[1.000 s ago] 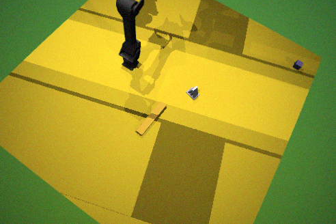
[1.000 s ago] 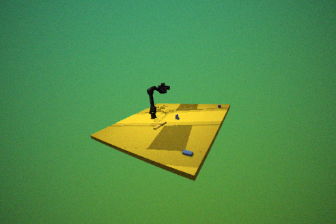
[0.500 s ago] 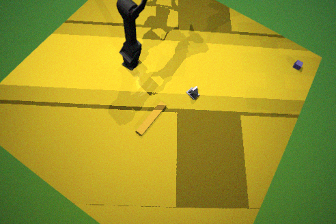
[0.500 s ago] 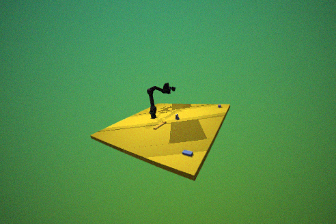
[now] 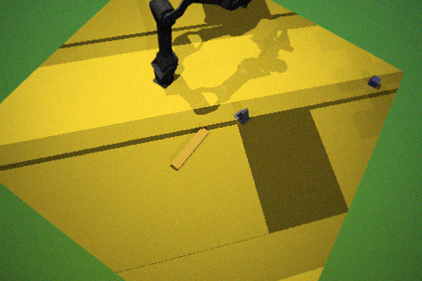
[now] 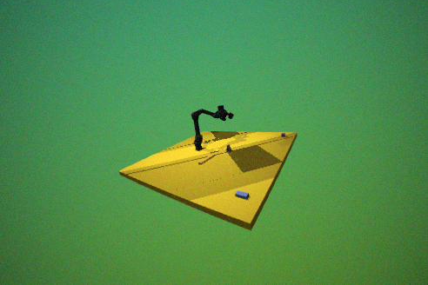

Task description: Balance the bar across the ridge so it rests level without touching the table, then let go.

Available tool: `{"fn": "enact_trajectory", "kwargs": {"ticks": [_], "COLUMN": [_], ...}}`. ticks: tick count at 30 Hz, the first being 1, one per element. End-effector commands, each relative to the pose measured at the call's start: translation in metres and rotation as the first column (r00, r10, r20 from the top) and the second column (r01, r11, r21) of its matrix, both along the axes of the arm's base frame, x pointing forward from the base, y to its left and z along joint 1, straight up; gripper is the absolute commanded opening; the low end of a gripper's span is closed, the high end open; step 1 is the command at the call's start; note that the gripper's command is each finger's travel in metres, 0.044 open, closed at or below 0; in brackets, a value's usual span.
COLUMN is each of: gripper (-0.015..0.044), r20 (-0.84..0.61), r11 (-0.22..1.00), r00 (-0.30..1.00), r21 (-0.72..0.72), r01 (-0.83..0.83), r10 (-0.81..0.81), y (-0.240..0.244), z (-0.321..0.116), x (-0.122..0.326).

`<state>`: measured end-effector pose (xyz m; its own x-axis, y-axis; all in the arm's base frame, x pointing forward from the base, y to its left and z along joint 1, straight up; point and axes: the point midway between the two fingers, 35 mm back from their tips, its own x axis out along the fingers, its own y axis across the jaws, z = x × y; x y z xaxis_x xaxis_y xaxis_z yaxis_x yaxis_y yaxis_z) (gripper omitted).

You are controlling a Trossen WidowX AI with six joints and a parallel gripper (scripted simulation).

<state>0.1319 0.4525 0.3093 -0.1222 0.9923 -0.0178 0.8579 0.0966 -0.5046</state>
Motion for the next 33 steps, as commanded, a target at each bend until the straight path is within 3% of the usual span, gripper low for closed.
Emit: {"fn": "enact_trajectory", "kwargs": {"ticks": [1,17,33], "gripper": [0.0315,0.0315,0.0315], "r20": [-0.042,-0.184,-0.319], "r11": [0.996,0.9,0.716], "r00": [0.996,0.892,0.647], "r21": [-0.042,-0.232,-0.41], "r01": [0.083,0.368,0.565], "r10": [-0.085,-0.412,-0.692], "y": [-0.008,-0.066,-0.151], "z": [-0.006,-0.042,-0.074], "x": [0.031,0.139,0.219]}}
